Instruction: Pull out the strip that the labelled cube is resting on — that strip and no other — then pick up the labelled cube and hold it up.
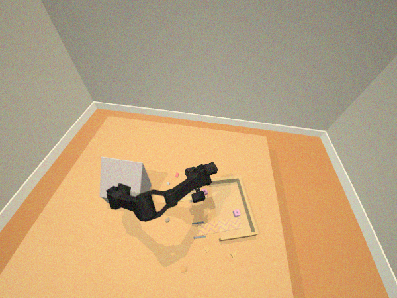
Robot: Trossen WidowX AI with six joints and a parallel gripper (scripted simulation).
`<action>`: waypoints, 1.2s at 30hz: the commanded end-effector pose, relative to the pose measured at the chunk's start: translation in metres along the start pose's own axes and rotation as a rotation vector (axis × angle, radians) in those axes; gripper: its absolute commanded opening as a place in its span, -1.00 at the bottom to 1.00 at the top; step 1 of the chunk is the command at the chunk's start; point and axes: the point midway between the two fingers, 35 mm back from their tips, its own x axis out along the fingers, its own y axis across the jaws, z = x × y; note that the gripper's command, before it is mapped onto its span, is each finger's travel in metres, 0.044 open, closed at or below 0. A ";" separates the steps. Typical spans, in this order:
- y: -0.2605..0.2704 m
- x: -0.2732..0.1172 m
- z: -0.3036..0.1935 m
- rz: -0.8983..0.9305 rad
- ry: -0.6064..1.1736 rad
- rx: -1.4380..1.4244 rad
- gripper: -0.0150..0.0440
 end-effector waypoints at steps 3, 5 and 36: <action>-0.003 0.001 0.024 -0.006 0.008 -0.009 1.00; -0.005 0.001 0.032 -0.006 0.007 -0.008 1.00; -0.009 0.040 0.060 -0.008 0.006 -0.007 0.36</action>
